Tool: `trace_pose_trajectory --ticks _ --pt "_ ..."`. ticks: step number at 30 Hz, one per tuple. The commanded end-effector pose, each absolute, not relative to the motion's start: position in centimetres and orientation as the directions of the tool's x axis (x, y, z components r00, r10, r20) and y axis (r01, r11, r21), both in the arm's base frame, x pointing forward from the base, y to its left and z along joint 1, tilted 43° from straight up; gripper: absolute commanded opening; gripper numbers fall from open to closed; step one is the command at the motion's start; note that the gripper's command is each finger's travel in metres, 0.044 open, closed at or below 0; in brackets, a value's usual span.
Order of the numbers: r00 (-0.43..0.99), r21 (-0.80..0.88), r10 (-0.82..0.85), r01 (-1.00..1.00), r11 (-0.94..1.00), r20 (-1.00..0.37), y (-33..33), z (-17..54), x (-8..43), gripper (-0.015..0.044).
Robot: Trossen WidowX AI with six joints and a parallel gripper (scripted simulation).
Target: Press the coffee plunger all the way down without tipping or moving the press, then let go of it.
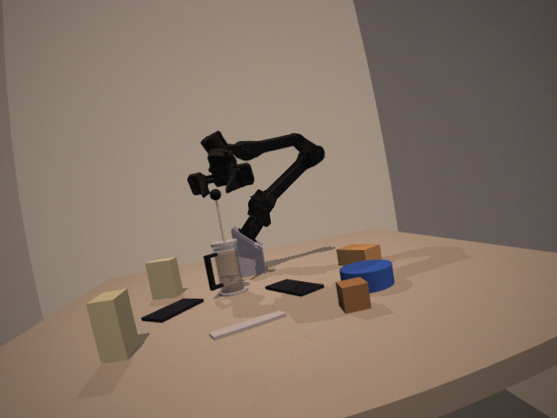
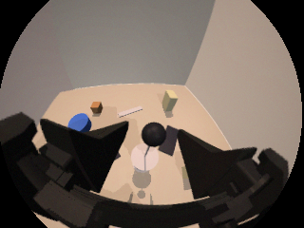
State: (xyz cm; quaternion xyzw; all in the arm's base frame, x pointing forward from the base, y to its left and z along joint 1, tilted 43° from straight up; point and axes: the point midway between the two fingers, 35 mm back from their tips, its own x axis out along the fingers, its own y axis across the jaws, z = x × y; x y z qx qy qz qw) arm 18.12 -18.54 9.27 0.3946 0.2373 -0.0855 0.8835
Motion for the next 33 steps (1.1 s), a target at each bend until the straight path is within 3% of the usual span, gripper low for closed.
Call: trace_pose_trajectory --ticks 1,6,33 --pt "0.871 0.655 0.033 0.343 0.674 -0.489 -18.5 9.2 18.1 0.023" --pt "0.871 0.655 0.033 0.343 0.674 -0.489 -18.5 9.2 18.1 0.0119" --pt "0.868 0.652 0.034 0.346 0.675 -0.496 -17.4 6.9 18.8 0.0119"
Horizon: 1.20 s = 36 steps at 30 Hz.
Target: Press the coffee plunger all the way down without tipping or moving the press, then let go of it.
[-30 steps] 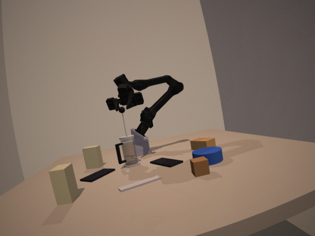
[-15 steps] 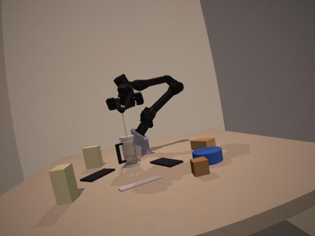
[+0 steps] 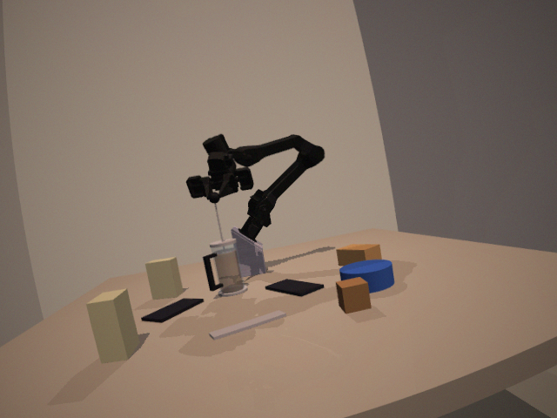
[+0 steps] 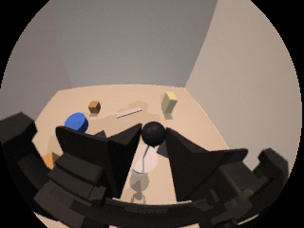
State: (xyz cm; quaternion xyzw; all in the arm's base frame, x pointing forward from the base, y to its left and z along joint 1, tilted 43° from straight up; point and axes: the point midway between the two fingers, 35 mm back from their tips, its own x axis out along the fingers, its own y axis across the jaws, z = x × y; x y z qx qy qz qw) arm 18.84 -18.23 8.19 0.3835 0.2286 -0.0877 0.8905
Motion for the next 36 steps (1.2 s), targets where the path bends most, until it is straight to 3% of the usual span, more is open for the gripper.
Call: trace_pose_trajectory --ticks 1,36 --pt "0.867 0.651 0.034 0.346 0.675 -0.496 -17.3 6.7 18.9 0.0119" --pt "0.867 0.651 0.032 0.348 0.674 -0.497 -14.2 2.0 20.4 0.0119"
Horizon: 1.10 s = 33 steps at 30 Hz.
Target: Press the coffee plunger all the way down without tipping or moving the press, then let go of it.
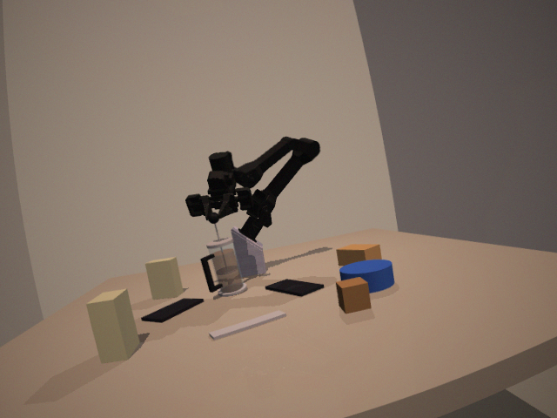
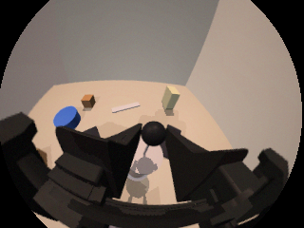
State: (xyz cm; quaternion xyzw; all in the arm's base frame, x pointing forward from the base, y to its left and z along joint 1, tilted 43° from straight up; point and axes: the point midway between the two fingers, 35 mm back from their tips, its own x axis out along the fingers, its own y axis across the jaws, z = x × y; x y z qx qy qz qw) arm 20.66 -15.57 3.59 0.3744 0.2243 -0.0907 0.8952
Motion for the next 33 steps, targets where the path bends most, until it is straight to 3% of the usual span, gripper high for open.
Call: trace_pose_trajectory --ticks 1,33 --pt "0.868 0.651 0.032 0.348 0.674 -0.496 -14.1 1.9 20.5 0.0119" --pt "0.873 0.656 0.031 0.342 0.673 -0.487 -13.7 0.8 22.2 0.0119"
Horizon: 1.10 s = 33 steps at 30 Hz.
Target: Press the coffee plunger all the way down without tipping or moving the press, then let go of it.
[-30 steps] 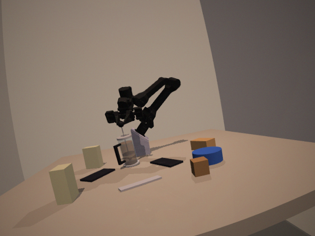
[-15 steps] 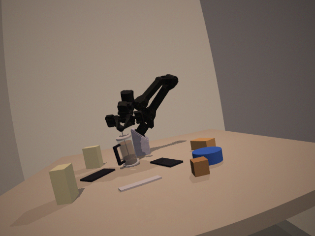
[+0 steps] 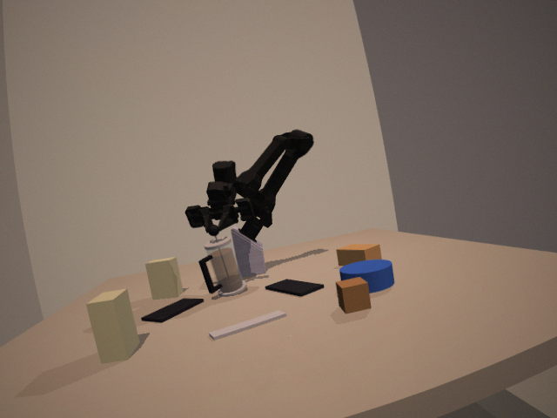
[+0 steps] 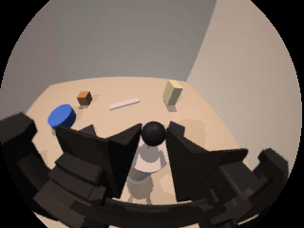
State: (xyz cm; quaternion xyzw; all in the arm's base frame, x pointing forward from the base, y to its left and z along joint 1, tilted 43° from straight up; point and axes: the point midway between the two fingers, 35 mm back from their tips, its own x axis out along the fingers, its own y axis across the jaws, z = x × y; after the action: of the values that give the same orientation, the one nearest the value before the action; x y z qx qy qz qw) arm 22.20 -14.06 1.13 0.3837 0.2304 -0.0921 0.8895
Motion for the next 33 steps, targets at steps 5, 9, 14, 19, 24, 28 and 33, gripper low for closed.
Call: trace_pose_trajectory --ticks 5,9,14,19,24,28,33 --pt "0.873 0.656 0.031 0.342 0.673 -0.487 -13.83 0.79 22.26 0.0119" --pt "0.873 0.656 0.031 0.342 0.673 -0.487 -13.85 0.73 22.3 0.0119" --pt "0.873 0.656 0.031 0.342 0.673 -0.487 -13.9 0.73 22.33 0.0119" --pt "0.875 0.645 0.018 0.342 0.683 -0.484 -14.13 0.94 22.33 0.0119" --pt "0.875 0.645 0.018 0.342 0.683 -0.484 -14.13 0.94 22.33 0.0119" --pt "0.875 0.645 0.018 0.342 0.683 -0.484 -14.13 0.94 22.33 0.0172" --pt "0.875 0.645 0.018 0.342 0.683 -0.484 -14.13 0.94 22.33 0.0303"
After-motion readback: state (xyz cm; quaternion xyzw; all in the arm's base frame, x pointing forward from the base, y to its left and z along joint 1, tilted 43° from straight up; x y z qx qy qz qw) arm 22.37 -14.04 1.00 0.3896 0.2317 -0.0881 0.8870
